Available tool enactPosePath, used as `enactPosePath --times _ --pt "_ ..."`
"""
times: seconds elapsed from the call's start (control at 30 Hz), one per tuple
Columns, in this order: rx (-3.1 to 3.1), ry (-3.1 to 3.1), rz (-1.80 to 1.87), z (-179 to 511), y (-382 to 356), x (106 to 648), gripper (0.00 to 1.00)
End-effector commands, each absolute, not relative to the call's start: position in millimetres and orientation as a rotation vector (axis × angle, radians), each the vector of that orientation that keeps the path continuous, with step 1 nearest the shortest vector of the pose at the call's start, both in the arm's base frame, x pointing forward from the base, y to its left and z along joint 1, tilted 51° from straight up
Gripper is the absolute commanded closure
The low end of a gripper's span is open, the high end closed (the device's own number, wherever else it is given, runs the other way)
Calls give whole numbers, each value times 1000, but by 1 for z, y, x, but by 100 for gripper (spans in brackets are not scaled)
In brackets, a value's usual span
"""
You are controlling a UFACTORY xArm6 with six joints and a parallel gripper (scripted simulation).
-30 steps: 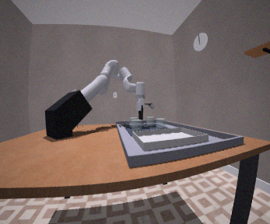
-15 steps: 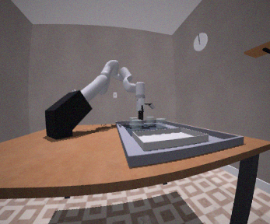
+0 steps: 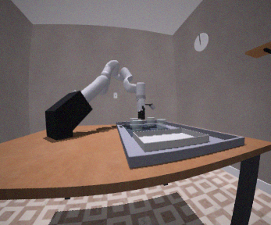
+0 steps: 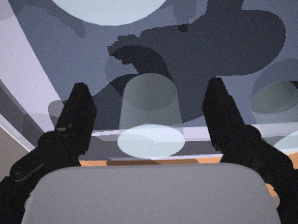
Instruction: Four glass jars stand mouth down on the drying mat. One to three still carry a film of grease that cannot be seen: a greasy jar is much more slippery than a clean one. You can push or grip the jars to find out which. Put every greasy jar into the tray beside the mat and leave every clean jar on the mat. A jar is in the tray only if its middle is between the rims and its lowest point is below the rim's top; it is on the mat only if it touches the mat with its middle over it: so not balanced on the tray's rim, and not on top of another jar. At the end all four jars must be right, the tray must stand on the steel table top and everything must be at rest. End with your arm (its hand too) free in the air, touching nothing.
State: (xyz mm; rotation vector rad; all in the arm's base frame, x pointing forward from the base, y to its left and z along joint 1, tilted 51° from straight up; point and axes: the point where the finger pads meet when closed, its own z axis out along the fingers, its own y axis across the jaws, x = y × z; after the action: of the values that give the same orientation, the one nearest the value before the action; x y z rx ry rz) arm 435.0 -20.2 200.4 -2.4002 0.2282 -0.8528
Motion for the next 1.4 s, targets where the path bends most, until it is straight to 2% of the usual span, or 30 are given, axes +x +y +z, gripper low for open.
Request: enactPosePath --times 0.0,0.27,0.6,0.77,1.37 --pt "-2400 228 -856 201 -21 435 0" --pt "-2400 228 -856 201 -21 435 0" --pt "-2400 228 -856 249 -56 388 0" --pt "-2400 228 -856 249 -56 388 0" --pt "-2400 228 -856 152 -136 349 0"
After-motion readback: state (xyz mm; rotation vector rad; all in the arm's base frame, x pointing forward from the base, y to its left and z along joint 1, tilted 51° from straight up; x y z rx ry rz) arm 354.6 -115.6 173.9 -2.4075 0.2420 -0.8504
